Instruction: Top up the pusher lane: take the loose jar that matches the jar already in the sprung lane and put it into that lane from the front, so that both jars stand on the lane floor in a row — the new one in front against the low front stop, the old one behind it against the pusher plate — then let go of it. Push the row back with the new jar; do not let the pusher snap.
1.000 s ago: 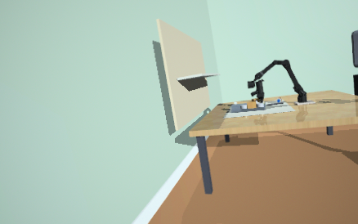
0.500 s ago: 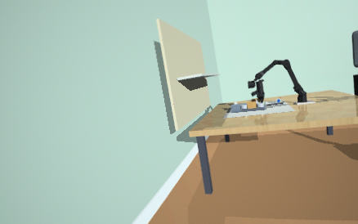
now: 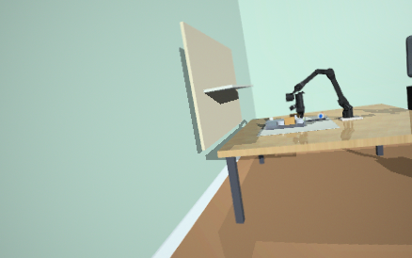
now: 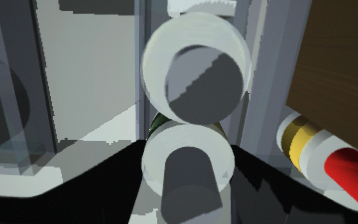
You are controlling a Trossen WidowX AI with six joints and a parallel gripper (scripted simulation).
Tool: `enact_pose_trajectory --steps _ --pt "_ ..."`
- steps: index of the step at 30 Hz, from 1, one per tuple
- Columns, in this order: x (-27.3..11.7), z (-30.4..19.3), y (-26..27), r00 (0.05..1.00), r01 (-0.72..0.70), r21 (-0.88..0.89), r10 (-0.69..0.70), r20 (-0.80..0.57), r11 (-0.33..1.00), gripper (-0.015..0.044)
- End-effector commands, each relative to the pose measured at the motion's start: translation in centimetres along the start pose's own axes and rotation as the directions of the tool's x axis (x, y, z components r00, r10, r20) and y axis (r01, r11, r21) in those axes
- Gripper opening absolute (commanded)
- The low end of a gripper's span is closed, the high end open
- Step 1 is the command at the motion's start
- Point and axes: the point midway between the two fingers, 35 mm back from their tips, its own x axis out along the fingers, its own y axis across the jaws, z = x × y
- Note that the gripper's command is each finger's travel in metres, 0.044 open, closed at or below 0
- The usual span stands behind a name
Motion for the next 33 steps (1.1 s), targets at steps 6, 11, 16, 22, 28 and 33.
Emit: enact_pose_trajectory --steps 6,11,16,22,28,33 --pt "0.0 -0.1 0.0 1.0 -0.002 -0.002 0.002 0.002 1.0 0.0" --pt "0.0 0.0 0.0 1.0 -0.002 -0.002 0.002 0.002 1.0 0.0105" --pt "0.0 0.0 0.0 1.0 -0.002 -0.002 0.002 0.002 1.0 0.0236" --pt "-0.2 0.0 0.0 1.0 -0.002 -0.002 0.002 0.002 1.0 0.0304" --pt "-1.9 0.0 0.0 1.0 -0.002 -0.002 0.002 0.002 1.0 0.0304" --pt "-2.0 -0.1 0.0 1.0 -0.002 -0.002 0.002 0.002 1.0 0.0304"
